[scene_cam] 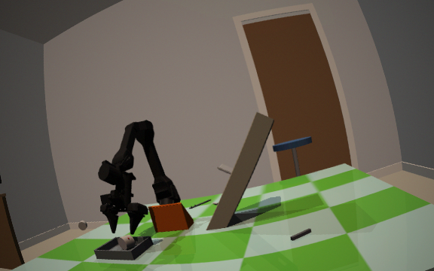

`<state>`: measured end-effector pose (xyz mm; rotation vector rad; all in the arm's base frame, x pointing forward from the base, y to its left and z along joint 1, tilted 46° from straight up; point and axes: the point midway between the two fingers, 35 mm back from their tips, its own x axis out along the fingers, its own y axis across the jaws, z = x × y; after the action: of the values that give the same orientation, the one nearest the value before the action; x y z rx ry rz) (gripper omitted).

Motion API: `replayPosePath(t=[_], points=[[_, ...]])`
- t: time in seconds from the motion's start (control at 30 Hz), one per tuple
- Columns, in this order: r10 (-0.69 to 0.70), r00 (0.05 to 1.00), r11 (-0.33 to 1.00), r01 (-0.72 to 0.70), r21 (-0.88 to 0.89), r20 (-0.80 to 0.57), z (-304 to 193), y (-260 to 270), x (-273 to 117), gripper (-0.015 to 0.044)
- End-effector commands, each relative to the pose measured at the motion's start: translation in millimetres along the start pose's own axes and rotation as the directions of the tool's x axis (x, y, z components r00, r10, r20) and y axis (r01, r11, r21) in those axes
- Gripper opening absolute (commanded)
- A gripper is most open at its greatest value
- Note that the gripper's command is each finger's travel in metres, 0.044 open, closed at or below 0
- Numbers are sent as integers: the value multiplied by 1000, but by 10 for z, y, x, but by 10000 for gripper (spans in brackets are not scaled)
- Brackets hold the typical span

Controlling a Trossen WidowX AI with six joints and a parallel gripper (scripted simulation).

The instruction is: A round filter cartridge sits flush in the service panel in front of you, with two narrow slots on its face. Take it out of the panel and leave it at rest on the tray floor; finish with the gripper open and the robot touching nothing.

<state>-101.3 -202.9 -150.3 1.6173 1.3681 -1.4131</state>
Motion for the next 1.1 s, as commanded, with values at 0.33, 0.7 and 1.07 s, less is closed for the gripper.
replayPosePath(t=[0.33,0.7,1.07], points=[[1,999,1000,-1,4,51,276,2,-364,440],[1,999,1000,-1,4,51,276,2,-364,440],[1,999,1000,-1,4,51,276,2,-364,440]])
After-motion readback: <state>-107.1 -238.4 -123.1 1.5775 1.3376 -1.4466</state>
